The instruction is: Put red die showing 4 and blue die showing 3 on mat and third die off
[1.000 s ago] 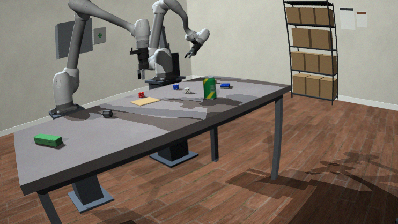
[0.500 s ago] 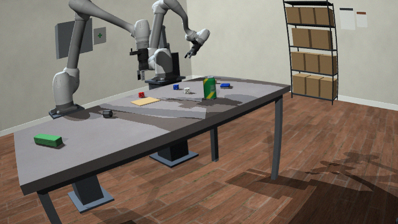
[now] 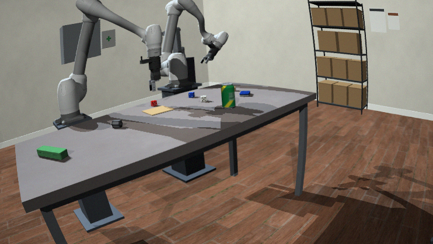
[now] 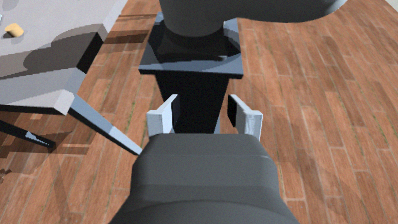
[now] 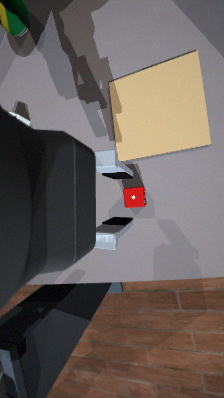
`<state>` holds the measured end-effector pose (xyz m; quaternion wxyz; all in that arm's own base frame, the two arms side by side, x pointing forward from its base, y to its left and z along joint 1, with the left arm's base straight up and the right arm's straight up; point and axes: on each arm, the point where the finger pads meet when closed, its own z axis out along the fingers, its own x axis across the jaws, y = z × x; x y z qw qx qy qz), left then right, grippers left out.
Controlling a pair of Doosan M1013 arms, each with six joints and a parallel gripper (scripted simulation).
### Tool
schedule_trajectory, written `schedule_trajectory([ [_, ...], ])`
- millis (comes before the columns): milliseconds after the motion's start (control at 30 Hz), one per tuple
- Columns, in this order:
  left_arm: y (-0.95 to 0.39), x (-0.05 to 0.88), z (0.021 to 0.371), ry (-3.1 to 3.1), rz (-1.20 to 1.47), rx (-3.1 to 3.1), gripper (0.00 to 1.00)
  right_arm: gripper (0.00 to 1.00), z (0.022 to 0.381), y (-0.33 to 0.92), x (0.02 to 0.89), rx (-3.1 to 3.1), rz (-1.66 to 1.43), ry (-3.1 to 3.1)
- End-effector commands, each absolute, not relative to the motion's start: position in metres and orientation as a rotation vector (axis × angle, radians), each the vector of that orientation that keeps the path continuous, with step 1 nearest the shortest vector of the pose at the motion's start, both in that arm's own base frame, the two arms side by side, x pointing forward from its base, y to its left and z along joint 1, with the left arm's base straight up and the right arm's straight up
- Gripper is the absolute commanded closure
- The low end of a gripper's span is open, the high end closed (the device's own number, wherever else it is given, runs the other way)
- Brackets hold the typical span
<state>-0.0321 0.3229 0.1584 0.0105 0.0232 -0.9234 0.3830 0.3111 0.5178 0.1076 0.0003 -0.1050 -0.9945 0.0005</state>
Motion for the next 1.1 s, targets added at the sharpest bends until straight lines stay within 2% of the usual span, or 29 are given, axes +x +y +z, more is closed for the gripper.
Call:
schedule_trajectory([
  [0, 0.323, -0.032, 0.159, -2.882, 1.194, 0.072, 0.0, 0.13, 0.108, 0.518, 0.311, -0.33, 0.0, -3.124],
  [1067, 0.323, -0.032, 0.159, -2.882, 1.194, 0.072, 0.0, 0.13, 0.091, 0.518, 0.311, -0.33, 0.0, -3.124],
])
